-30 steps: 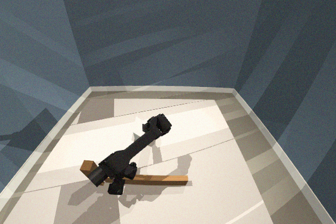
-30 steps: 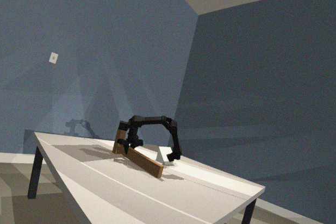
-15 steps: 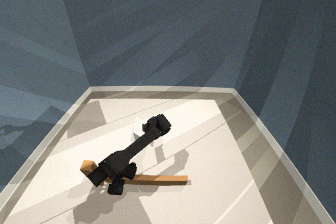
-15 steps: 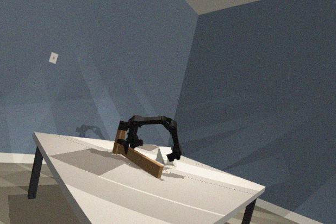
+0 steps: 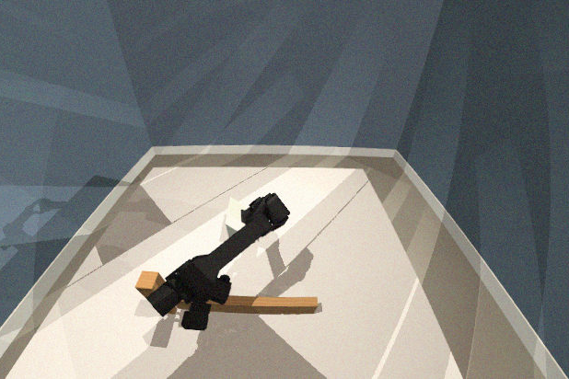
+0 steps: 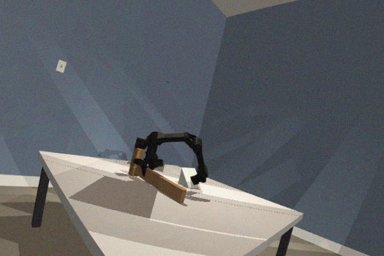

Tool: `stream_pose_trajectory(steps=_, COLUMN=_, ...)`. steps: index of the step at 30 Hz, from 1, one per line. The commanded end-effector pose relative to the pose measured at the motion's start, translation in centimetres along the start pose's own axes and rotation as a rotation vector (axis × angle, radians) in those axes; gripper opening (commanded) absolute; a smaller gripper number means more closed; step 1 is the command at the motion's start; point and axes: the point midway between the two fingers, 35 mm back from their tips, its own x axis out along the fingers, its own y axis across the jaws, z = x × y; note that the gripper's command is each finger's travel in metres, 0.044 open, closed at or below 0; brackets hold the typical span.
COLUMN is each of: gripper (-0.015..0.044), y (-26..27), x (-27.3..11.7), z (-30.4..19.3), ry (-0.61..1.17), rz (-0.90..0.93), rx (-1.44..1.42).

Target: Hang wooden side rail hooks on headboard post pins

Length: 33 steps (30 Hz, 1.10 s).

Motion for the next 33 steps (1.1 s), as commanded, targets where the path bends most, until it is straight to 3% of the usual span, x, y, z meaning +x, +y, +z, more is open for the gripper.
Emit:
stream_pose_trajectory(steps=1, gripper=0.0000, y=-0.06, x=-0.73, z=-0.42, ry=0.007, rz=-0.016, rx=0.000)
stream_pose_trajectory(steps=33, gripper=0.0000, y=-0.14, x=-0.80, z=-0.69, ry=0.007, rz=-0.016, rx=0.000)
